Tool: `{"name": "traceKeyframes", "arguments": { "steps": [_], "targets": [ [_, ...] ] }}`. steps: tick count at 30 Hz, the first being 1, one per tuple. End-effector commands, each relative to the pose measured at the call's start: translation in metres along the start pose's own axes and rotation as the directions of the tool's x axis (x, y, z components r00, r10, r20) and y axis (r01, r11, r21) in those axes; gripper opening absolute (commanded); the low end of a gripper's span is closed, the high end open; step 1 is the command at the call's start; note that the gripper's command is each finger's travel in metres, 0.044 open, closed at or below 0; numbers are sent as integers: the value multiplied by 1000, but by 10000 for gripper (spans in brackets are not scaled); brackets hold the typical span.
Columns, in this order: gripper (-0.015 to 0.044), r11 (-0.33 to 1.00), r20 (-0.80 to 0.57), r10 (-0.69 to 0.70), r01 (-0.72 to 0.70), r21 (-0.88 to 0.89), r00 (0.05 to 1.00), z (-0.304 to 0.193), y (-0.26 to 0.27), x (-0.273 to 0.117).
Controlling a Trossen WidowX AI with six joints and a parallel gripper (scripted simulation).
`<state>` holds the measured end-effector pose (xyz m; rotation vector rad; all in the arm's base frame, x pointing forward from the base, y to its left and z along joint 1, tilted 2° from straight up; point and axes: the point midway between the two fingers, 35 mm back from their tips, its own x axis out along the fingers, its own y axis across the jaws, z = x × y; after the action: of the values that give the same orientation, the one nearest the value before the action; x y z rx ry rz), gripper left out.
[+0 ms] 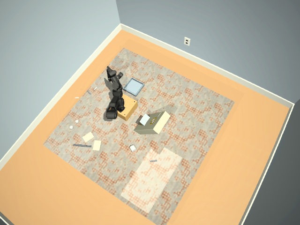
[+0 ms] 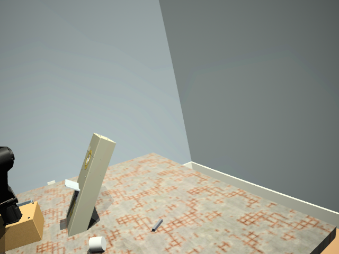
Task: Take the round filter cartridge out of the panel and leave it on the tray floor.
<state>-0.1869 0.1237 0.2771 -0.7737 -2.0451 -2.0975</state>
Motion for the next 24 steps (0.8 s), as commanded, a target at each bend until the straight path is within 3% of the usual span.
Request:
{"name": "traceKeyframes", "arguments": {
  "steps": [1,6,11,17,24],
  "targets": [
    [374,1000,11,-2,2,-9,1000,3,0,0],
    [243,966,297,-48,121,-230,954,69,9,-8],
    [111,841,597,-75,373,-393,799,138,23,-44],
    [104,601,866,-75,716,-356,494,199,48,-117],
    [104,275,998,-54,961,-25,41,226,82,-225]
  ]
}}
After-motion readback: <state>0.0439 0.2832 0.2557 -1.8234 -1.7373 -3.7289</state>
